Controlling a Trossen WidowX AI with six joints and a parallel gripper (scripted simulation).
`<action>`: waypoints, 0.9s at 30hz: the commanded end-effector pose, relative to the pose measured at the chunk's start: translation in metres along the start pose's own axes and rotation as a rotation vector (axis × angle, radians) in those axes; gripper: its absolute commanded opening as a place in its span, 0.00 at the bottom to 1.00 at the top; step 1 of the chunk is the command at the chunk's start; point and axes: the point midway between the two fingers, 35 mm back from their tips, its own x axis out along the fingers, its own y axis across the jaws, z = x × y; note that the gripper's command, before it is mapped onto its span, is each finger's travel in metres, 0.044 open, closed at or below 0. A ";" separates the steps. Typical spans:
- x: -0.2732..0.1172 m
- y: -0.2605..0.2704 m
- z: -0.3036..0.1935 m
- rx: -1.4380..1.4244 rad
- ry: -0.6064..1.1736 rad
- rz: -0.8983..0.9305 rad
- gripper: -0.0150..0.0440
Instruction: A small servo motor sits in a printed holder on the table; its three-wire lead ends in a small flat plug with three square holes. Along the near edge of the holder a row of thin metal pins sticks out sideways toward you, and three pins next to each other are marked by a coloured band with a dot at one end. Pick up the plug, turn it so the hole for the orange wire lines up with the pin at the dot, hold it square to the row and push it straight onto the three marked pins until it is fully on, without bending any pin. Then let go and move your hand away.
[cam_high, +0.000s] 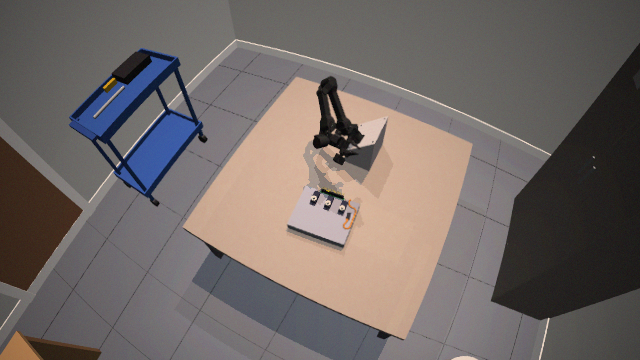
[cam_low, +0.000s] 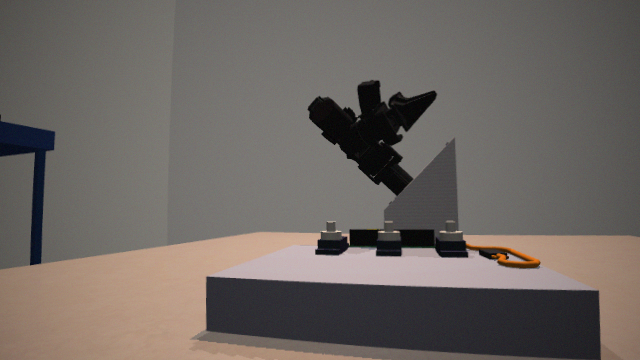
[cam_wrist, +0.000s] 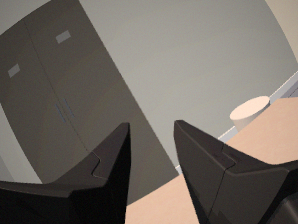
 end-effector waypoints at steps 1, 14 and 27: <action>-0.003 -0.013 0.010 -0.017 0.000 -0.068 0.45; -0.019 -0.051 0.038 -0.042 -0.008 -0.285 0.45; -0.045 -0.084 0.072 -0.055 -0.055 -0.509 0.45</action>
